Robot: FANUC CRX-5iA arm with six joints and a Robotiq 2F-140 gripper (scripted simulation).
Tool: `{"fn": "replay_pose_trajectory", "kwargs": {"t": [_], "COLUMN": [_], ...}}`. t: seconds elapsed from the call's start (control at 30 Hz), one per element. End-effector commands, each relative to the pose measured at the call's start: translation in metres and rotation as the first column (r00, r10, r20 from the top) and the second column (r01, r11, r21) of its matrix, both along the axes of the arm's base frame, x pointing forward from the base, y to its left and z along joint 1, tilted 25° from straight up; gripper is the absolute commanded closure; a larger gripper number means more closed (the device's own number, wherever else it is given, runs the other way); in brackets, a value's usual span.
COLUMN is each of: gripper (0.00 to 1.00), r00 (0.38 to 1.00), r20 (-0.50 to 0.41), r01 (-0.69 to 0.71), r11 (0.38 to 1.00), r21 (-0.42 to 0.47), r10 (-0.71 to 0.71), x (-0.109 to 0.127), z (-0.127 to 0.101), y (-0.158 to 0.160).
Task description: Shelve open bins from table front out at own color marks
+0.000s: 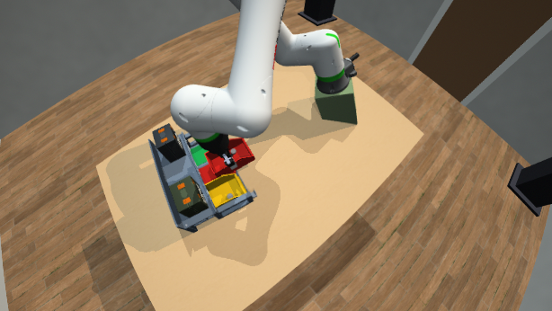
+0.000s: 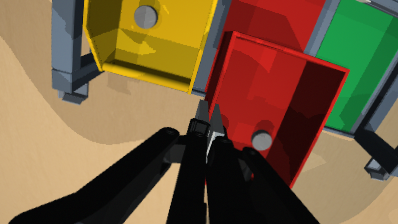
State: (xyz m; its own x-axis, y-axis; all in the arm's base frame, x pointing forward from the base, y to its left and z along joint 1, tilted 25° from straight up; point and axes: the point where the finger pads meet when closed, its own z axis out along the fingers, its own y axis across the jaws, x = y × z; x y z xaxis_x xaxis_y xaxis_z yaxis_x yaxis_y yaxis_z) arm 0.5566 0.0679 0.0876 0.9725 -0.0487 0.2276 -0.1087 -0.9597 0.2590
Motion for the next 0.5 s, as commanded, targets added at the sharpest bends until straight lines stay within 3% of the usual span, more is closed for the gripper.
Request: {"fn": "replay_pose_trajectory", "kwargs": {"t": [0.0, 0.47], "gripper": [1.00, 1.00], "r00": [1.000, 1.000], "r20": [0.000, 0.000], "r01": [0.000, 0.000], "r11": [1.000, 1.000], "r21": [0.000, 0.000], "r10": [0.000, 0.000], "x": [0.0002, 0.0012], "z": [0.0000, -0.0031], "y": [0.0001, -0.0009]}}
